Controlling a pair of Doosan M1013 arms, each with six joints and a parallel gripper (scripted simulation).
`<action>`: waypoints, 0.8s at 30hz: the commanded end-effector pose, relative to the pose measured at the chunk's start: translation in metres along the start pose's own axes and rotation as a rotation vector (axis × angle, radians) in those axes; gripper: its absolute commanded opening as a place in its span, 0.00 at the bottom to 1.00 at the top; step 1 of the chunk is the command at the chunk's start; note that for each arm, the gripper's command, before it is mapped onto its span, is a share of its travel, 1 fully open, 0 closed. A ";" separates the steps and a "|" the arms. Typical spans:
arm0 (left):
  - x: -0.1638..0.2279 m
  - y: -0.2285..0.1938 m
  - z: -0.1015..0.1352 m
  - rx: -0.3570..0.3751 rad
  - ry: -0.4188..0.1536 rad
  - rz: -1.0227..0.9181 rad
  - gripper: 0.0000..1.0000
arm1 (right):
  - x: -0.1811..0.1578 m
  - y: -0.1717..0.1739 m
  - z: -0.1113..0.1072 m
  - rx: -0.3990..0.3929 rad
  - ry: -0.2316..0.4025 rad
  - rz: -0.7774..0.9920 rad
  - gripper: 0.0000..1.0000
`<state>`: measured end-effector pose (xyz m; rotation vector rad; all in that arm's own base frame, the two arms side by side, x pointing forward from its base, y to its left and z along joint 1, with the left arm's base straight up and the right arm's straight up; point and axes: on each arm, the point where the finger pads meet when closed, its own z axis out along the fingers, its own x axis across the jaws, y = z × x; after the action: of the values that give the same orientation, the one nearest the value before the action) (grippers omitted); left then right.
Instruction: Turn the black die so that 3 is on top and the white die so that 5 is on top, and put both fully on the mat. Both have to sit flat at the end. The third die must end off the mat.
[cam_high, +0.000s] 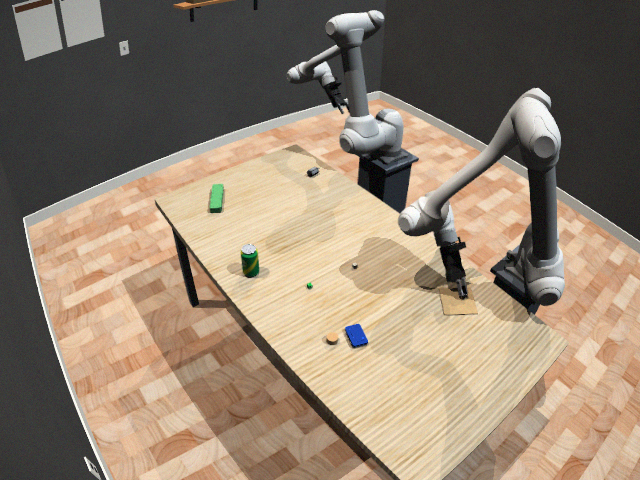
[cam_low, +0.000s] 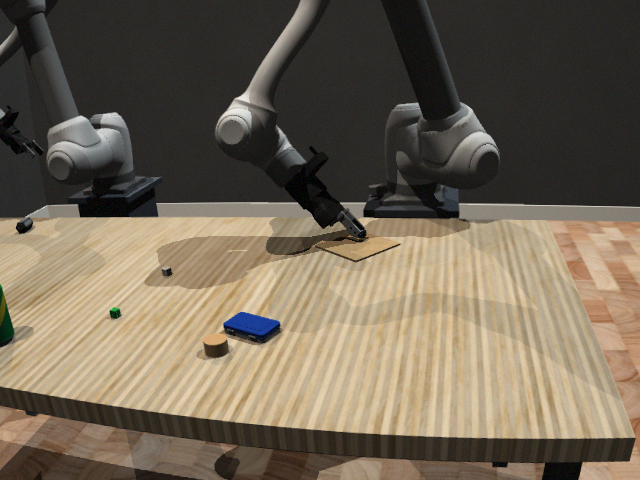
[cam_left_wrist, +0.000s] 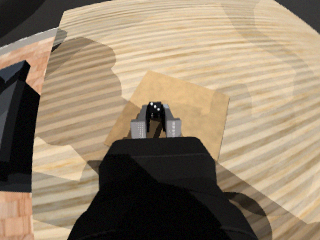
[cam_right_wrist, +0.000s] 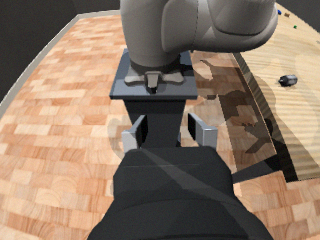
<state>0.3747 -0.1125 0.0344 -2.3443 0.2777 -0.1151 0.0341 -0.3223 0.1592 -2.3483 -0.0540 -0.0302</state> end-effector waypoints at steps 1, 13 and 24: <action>0.000 0.002 0.001 0.002 0.004 0.004 0.34 | -0.002 0.001 0.000 -0.007 -0.003 -0.002 1.00; 0.000 0.002 0.001 0.002 0.004 0.004 0.34 | -0.002 0.001 0.000 -0.007 -0.003 -0.002 1.00; 0.000 0.003 0.003 0.002 0.004 0.004 0.34 | -0.002 0.001 0.000 -0.007 -0.003 -0.002 1.00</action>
<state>0.3747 -0.1125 0.0326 -2.3443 0.2777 -0.1151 0.0341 -0.3223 0.1592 -2.3483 -0.0540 -0.0302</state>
